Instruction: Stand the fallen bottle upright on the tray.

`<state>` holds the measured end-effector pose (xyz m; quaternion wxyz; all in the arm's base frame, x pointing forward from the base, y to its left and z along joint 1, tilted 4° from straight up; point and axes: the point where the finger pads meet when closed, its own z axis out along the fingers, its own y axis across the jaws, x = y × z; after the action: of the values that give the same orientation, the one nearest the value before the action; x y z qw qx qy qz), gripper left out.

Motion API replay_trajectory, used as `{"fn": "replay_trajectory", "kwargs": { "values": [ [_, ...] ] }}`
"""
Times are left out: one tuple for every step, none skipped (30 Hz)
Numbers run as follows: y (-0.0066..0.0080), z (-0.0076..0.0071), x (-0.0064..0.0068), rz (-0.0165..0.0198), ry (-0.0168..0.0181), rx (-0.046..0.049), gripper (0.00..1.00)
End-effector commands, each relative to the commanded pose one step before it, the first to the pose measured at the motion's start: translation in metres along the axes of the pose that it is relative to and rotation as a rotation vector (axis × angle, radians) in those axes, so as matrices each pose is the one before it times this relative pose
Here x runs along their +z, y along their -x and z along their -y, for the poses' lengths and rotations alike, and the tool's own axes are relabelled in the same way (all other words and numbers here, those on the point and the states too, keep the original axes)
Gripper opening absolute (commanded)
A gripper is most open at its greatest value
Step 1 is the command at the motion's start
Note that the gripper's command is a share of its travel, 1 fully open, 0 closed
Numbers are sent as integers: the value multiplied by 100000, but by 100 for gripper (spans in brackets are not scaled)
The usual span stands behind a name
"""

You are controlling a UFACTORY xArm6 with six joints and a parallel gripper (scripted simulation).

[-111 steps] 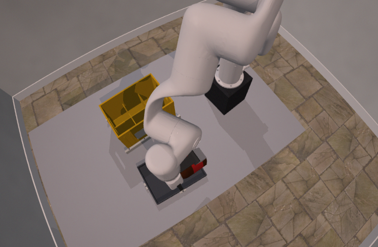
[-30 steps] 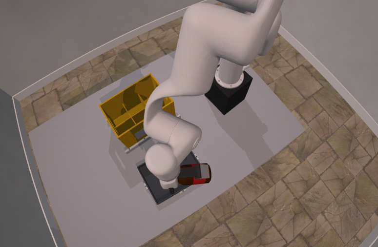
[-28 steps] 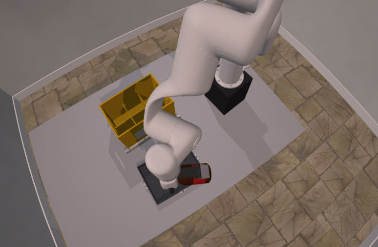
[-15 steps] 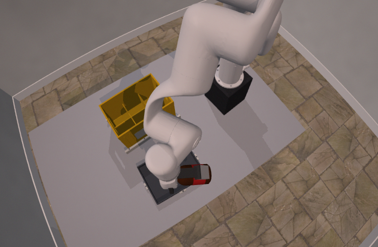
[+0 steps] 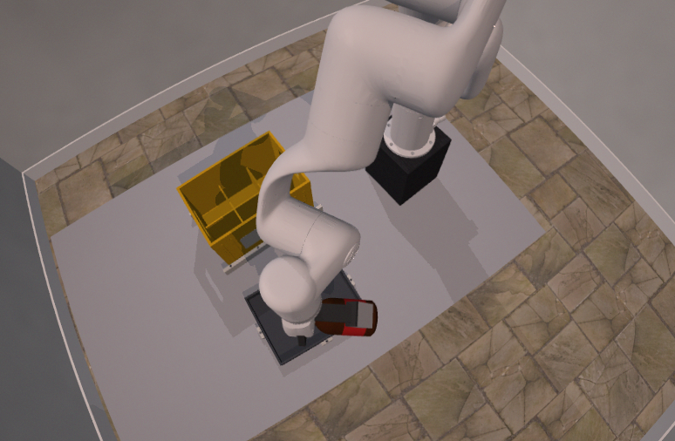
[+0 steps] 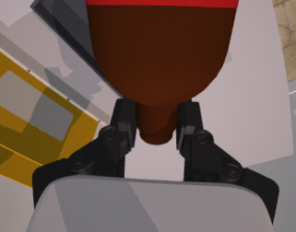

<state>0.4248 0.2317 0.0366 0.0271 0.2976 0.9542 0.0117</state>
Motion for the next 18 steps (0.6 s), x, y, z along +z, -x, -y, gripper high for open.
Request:
{"fn": "replay_trajectory", "kwargs": {
  "values": [
    [74,-153,-163,301,365,2468,0],
    [0,0,0,0,0,296,0],
    [0,0,0,0,0,194,0],
    [0,0,0,0,0,107,0],
    [0,0,0,0,0,42,0],
    [0,0,0,0,0,6,0],
    [0,0,0,0,0,0,0],
    [0,0,0,0,0,0,0],
    [0,0,0,0,0,0,0],
    [0,0,0,0,0,0,0],
    [0,0,0,0,0,0,0],
    [0,0,0,0,0,0,0],
    [0,0,0,0,0,0,0],
    [0,0,0,0,0,0,0],
    [0,0,0,0,0,0,0],
    [0,0,0,0,0,0,0],
    [0,0,0,0,0,0,0],
    [0,0,0,2,0,0,0]
  ]
}}
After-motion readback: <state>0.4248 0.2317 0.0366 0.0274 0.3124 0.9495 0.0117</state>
